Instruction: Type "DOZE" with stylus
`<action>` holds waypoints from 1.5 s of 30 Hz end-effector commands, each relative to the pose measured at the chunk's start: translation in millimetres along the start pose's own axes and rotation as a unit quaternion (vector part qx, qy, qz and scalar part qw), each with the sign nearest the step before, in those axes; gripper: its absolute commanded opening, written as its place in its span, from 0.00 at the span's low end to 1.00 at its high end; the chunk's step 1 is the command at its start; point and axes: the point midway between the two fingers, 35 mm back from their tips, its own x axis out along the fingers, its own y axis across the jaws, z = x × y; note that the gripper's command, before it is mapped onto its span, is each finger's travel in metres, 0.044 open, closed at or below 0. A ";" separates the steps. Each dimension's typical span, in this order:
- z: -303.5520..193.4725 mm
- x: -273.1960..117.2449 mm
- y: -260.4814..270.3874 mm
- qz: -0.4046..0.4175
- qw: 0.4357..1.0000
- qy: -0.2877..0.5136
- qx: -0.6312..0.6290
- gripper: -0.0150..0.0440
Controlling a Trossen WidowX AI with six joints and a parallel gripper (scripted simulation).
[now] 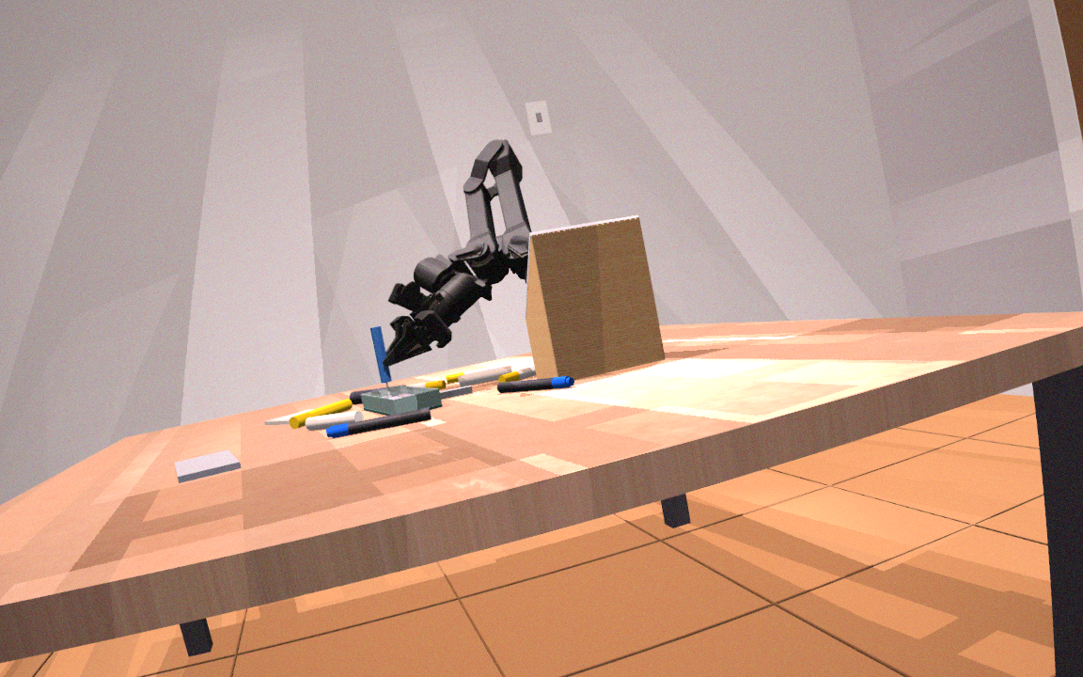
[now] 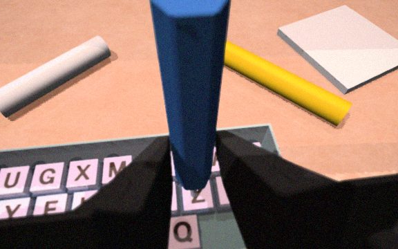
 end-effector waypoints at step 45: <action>43.5 -16.2 53.0 0.112 0.992 -0.003 -0.056 0.28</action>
